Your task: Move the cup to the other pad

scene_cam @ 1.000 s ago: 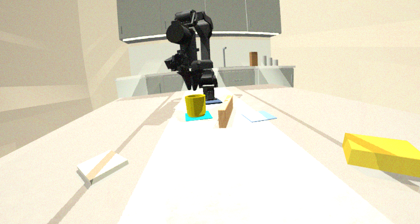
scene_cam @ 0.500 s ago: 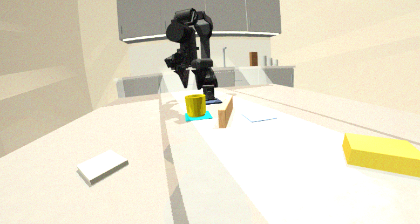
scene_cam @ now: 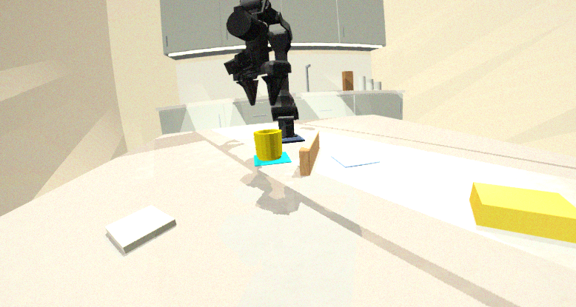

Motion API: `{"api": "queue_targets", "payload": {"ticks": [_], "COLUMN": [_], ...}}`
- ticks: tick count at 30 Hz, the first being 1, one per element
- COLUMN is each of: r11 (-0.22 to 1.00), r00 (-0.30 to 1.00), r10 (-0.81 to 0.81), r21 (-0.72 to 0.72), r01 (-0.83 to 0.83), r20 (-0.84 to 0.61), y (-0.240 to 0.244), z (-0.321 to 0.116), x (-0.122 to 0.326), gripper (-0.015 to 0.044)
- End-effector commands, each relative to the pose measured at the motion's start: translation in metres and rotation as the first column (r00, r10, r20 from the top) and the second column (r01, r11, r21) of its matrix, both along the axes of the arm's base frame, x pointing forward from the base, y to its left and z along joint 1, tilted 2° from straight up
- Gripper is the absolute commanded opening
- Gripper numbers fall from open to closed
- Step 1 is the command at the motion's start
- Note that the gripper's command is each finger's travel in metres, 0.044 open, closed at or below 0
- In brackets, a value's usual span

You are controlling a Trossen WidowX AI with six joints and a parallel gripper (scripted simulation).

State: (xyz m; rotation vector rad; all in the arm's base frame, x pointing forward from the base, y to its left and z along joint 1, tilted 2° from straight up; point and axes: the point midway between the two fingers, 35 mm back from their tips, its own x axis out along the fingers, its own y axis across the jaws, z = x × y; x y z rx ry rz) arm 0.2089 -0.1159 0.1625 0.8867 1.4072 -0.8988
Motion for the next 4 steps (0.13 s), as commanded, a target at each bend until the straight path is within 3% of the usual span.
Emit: {"api": "queue_targets", "payload": {"ticks": [1,4], "r11": [1.000,1.000], "r00": [1.000,1.000], "r10": [-0.006,-0.006], "r21": [-0.010,-0.010], "r01": [0.006,0.006], "r20": [0.011,0.011], "y": [0.0003,0.0006], "z": [0.0156,0.0161], "x": [-0.0001,0.0000], "gripper": [0.0440,0.0440]}}
